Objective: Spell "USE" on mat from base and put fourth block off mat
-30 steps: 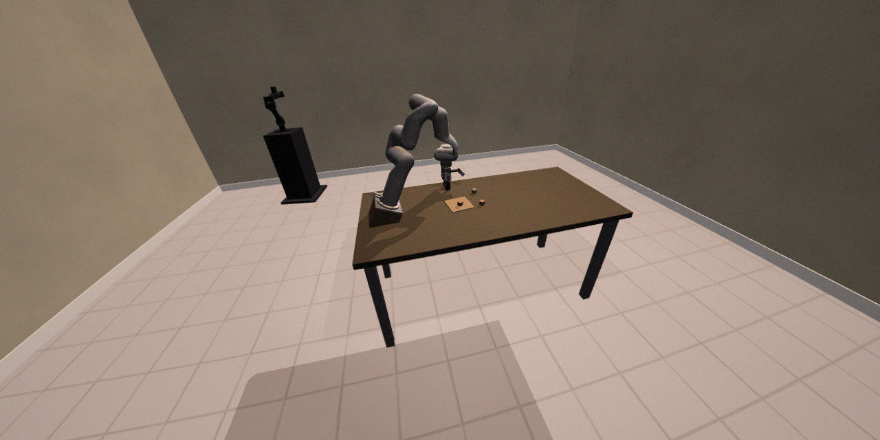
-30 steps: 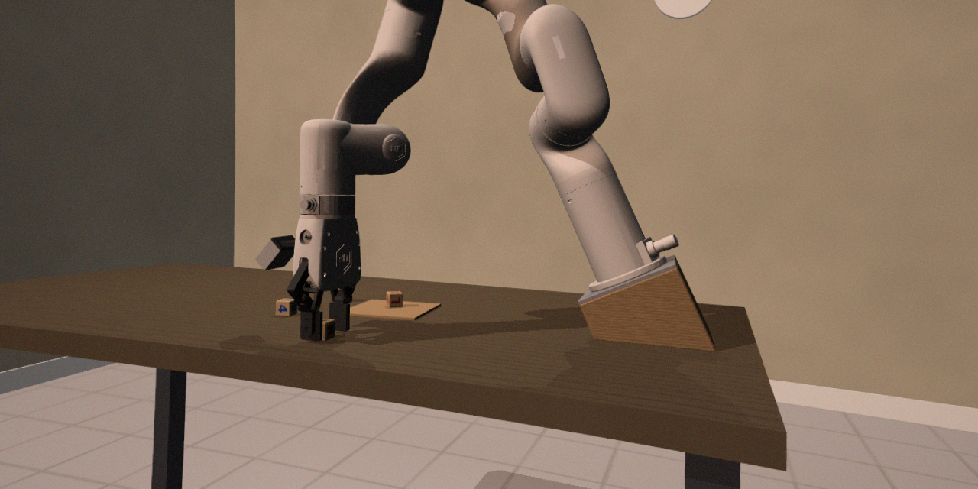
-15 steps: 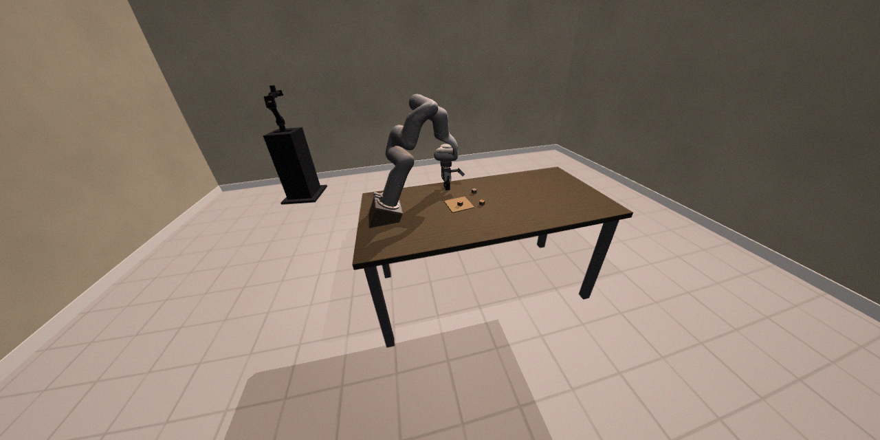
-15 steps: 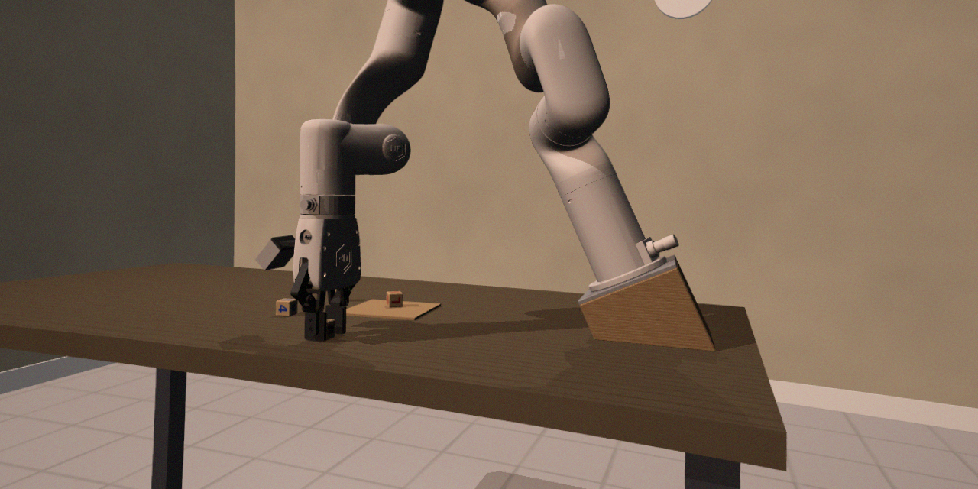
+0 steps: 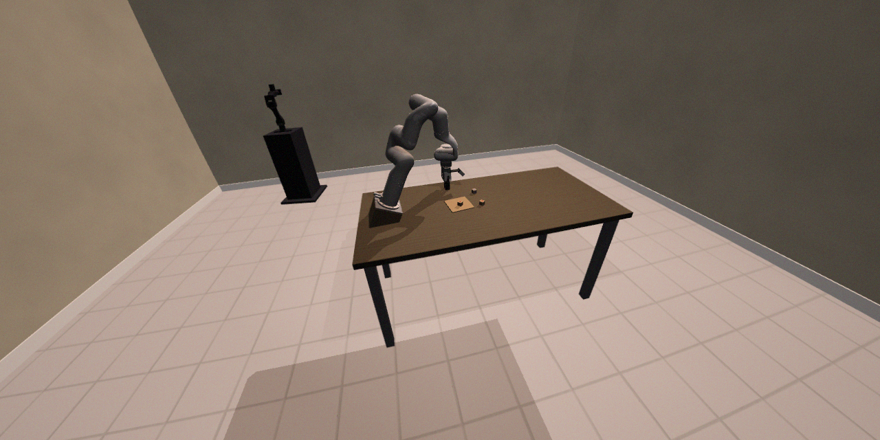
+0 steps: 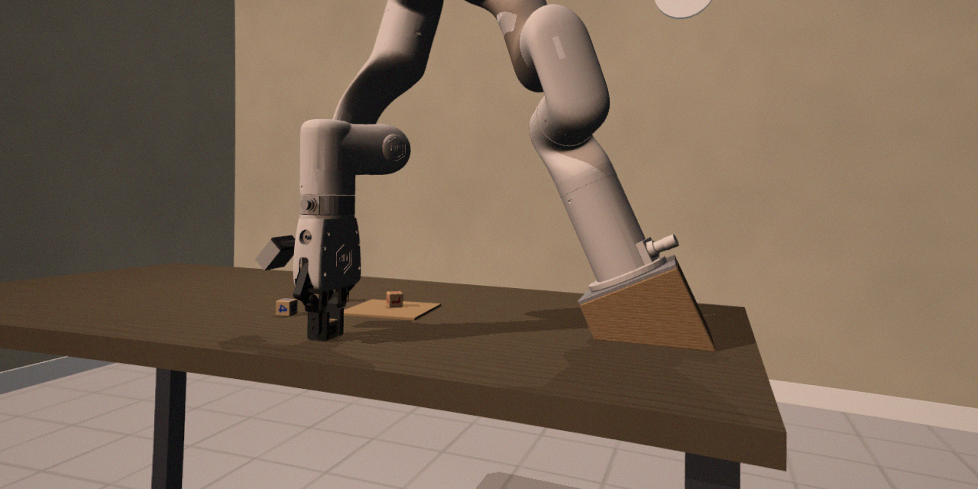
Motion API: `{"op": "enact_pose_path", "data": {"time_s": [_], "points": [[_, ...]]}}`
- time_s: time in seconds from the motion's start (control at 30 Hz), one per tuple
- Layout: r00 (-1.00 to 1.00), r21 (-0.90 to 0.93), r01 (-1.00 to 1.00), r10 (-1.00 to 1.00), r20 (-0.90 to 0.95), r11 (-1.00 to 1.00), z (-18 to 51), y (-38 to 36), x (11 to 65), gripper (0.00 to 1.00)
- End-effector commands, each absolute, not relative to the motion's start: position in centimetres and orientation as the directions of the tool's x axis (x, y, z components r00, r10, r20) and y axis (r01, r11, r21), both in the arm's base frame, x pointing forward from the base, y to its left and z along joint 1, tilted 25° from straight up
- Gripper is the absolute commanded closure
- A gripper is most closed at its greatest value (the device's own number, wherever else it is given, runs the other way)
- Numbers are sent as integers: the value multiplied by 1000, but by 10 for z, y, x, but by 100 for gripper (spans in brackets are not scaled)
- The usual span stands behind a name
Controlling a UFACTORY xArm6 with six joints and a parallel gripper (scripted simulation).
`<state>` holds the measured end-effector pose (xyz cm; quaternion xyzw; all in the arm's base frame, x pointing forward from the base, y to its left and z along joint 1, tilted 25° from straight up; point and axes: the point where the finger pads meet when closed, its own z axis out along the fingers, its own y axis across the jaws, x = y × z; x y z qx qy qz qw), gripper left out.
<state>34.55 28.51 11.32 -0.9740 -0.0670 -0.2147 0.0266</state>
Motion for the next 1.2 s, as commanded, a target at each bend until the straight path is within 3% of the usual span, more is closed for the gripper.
{"op": "enact_pose_path", "data": {"time_s": [0.0, 0.87, 1.17], "points": [[898, -25, 143, 119, 424, -989, 114, 286, 346, 79], [898, -25, 143, 119, 424, -989, 116, 286, 345, 79], [898, -25, 143, 119, 424, -989, 158, 282, 326, 79]]}}
